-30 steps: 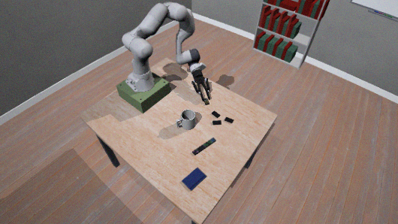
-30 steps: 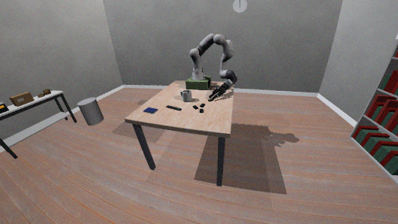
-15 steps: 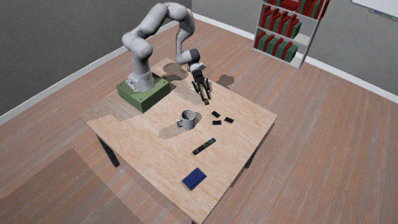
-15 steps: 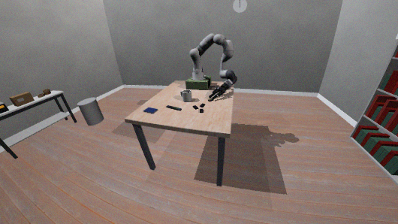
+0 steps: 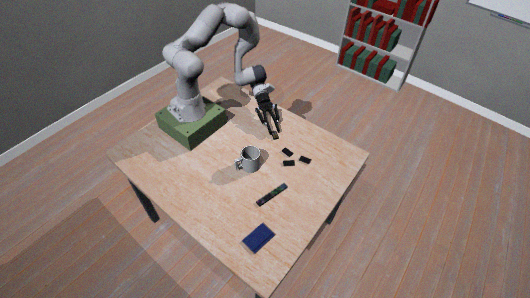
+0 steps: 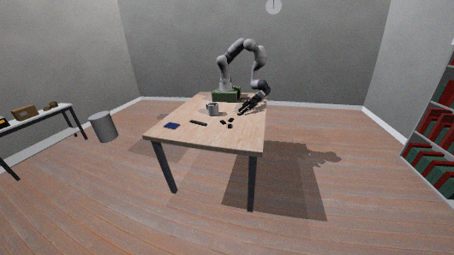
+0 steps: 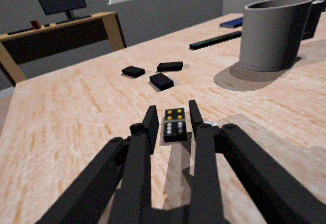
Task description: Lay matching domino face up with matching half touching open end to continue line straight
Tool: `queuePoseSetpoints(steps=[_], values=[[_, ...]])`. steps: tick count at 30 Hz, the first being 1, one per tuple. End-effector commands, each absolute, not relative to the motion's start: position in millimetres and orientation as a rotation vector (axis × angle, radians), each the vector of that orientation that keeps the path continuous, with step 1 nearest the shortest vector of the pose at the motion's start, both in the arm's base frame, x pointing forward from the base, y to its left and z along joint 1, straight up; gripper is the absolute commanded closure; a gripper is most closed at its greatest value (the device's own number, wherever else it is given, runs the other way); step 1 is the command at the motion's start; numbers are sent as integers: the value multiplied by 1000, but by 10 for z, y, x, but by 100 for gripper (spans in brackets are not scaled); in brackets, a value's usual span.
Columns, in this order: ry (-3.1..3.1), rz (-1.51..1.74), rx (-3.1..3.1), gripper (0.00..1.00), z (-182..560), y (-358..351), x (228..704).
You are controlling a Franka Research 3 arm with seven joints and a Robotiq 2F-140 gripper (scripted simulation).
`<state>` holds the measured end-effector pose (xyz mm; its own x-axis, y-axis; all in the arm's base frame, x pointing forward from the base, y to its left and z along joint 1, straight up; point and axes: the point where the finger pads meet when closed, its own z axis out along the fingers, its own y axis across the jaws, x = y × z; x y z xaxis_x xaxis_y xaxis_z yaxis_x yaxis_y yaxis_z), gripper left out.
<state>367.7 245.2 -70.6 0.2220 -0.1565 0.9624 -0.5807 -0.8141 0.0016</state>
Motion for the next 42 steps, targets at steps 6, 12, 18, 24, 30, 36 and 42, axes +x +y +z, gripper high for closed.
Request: queuePoseSetpoints(steps=[6, 12, 18, 24, 30, 36, 42], values=[[-691, 1617, 2144, 66, -722, 2460, 3672], [-691, 1617, 2144, 66, -722, 2460, 3672], [-691, 1617, 2144, 66, -722, 2460, 3672], [-691, 1617, 2144, 66, -722, 2460, 3672], [-691, 1617, 2144, 66, -721, 2461, 3671], [-691, 1617, 2144, 66, -694, 2484, 3639], [-691, 1617, 2144, 66, -597, 2564, 3527]])
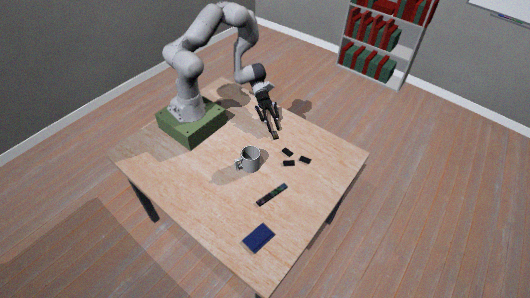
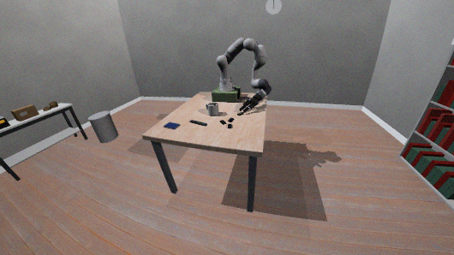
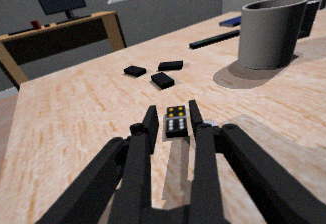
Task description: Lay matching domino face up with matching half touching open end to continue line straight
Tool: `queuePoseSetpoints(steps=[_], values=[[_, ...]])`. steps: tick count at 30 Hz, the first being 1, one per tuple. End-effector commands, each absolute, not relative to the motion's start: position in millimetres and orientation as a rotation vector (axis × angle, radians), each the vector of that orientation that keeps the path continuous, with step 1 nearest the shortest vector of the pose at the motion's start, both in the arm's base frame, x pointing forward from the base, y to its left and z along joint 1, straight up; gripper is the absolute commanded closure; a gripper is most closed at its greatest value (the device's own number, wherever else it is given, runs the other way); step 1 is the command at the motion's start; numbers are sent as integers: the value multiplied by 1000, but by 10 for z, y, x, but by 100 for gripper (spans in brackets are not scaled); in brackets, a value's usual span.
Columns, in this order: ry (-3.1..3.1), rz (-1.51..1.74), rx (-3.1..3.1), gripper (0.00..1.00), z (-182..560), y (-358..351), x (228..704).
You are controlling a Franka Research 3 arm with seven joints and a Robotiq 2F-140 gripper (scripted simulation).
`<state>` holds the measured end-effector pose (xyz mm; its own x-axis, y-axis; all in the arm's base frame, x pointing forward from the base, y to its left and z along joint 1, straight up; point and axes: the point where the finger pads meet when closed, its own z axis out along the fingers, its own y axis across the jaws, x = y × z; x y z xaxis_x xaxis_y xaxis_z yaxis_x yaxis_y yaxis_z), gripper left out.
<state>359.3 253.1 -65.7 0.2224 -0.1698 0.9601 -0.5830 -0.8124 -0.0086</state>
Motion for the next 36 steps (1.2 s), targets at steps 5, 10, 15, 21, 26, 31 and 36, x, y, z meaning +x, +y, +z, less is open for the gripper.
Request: queuePoseSetpoints(steps=[5, 10, 15, 21, 26, 31, 36], values=[[-691, 1617, 2144, 66, -514, 2633, 3430], [-691, 1617, 2144, 66, -441, 2693, 3346], [-691, 1617, 2144, 66, -391, 2734, 3288], [-691, 1617, 2144, 66, -384, 2739, 3281], [-692, 1615, 2146, 66, -376, 2739, 3281], [-696, 1603, 2157, 66, -324, 2738, 3284], [-706, 1571, 2189, 66, -221, 2730, 3293]])
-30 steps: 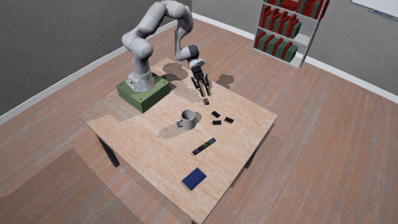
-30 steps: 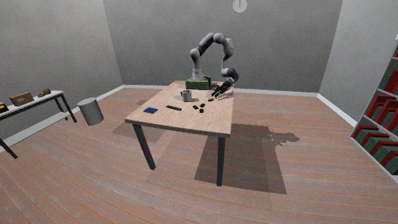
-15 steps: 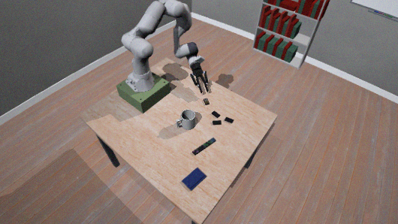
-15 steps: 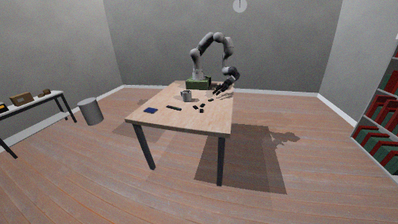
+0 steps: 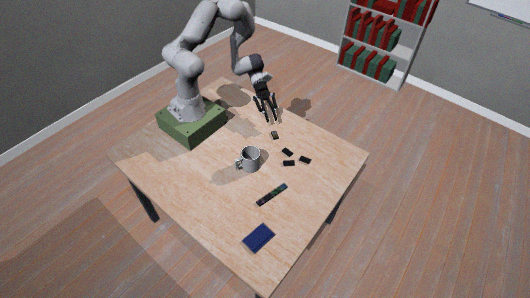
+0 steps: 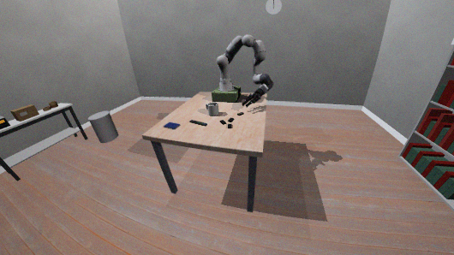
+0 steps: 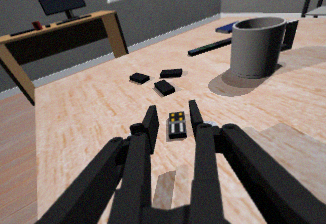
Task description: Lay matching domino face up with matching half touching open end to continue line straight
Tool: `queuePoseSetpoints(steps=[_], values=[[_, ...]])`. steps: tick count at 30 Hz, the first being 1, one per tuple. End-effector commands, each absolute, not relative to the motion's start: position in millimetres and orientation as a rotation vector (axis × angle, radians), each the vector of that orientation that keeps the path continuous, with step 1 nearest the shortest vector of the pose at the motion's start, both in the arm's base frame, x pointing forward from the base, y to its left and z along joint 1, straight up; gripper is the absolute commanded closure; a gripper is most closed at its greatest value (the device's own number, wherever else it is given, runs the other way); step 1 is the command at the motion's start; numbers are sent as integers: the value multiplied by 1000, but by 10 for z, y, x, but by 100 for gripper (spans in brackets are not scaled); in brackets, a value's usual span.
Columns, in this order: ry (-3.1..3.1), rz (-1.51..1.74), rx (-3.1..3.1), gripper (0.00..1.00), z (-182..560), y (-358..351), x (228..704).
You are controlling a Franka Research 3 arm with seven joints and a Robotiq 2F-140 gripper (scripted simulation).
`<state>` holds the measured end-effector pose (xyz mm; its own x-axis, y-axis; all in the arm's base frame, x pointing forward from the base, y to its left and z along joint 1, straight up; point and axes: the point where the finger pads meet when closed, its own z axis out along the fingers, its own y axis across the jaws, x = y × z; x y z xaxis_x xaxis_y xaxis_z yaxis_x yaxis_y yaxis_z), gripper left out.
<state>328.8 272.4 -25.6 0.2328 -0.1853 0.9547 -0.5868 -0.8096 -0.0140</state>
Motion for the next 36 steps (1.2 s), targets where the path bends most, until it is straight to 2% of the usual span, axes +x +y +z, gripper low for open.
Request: queuePoseSetpoints(steps=[1, 8, 21, 27, 36], values=[[-710, 1556, 2203, 66, -212, 2727, 3298], [-739, 1455, 2293, 66, -156, 2704, 3329], [-831, 1057, 2582, 66, 10, 2600, 3472], [-889, 714, 2764, 66, 89, 2501, 3609], [-992, 407, 2877, 66, 120, 2393, 3761]])
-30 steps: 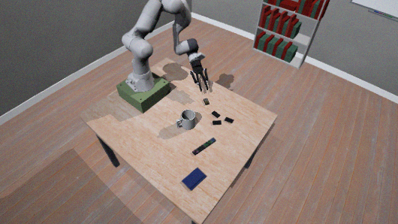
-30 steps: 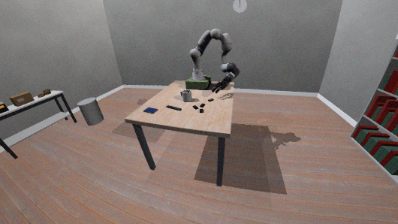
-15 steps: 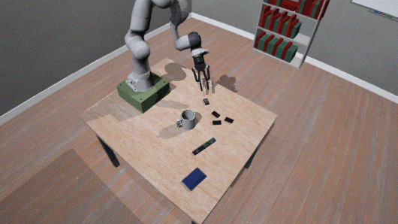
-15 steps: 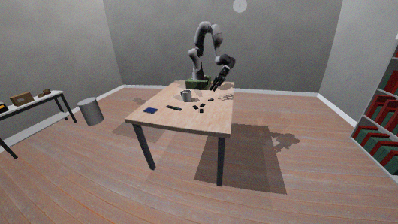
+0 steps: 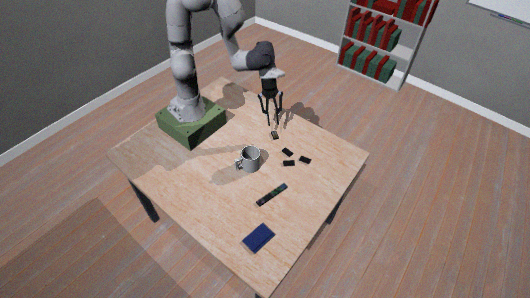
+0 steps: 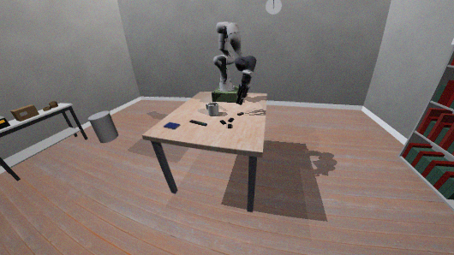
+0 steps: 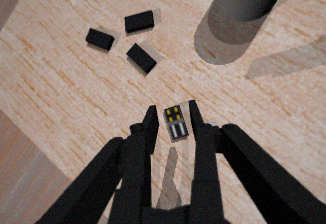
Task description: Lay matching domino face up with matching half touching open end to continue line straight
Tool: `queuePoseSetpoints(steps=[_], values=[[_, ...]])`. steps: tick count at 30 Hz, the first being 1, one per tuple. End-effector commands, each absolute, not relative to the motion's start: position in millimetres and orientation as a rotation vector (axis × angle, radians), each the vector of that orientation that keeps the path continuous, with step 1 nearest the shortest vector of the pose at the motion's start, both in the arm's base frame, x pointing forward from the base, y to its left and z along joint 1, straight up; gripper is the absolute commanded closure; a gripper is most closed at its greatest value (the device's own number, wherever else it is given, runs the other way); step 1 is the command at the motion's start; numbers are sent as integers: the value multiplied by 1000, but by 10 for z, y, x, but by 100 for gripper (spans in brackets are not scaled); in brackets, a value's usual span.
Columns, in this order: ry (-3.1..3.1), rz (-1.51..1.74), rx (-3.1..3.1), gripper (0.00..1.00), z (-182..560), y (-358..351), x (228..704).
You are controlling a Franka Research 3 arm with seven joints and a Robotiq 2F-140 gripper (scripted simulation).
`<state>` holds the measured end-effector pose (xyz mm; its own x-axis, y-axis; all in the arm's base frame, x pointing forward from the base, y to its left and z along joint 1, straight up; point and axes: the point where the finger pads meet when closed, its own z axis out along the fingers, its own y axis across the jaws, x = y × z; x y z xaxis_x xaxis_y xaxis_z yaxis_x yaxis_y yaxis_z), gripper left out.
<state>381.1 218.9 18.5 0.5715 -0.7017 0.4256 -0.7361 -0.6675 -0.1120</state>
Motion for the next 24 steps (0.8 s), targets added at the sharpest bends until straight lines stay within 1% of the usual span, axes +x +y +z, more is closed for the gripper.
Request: queuePoseSetpoints(steps=[1, 11, 24], values=[[-992, 407, 2877, 66, 120, 2393, 3761], [-1000, 159, 2954, 66, 115, 2331, 3847], [-962, 4, 2993, 66, 107, 2302, 3889]])
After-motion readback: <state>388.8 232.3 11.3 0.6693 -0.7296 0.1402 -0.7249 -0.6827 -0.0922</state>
